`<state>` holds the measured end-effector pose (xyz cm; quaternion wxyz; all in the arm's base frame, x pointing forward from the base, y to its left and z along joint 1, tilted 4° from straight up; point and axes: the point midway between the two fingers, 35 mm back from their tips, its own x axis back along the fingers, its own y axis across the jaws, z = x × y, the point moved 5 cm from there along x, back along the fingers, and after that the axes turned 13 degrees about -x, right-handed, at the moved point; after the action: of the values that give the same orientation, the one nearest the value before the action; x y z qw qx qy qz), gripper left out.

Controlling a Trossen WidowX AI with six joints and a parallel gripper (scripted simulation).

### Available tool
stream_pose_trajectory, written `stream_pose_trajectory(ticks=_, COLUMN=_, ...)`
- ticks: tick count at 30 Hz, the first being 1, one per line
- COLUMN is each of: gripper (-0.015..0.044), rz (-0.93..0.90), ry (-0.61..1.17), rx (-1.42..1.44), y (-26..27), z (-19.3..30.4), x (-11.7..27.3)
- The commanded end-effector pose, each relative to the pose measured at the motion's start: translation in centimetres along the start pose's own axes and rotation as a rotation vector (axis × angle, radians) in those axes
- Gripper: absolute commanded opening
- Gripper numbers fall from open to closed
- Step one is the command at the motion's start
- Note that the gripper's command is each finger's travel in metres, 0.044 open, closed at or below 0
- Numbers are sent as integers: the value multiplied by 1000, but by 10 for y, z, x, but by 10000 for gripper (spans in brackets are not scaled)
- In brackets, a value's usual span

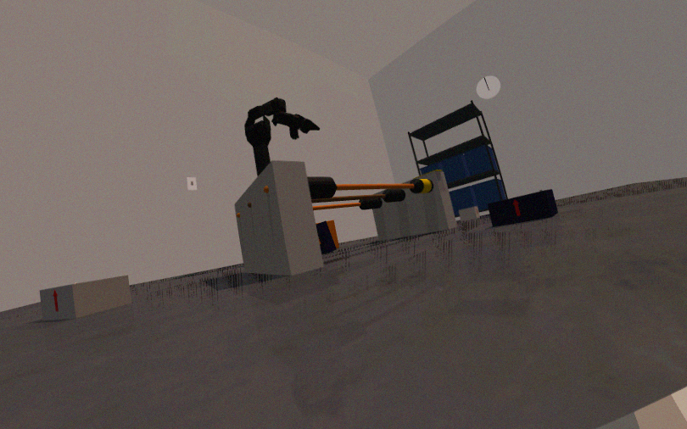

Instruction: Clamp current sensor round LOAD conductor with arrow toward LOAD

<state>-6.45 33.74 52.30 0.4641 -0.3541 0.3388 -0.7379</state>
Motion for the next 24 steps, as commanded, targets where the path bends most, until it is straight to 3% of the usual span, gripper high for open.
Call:
stream_pose_trajectory(ticks=1, gripper=426, rz=-2, ry=4, rx=-11, y=1, z=2, x=-1)
stream_pose_trajectory(ticks=13, gripper=440, rz=-24, ry=355, rx=-747, y=109, z=129, x=-44)
stream_pose_trajectory(ticks=24, gripper=440, rz=218, ry=725, rx=-1403, y=242, z=223, x=-3)
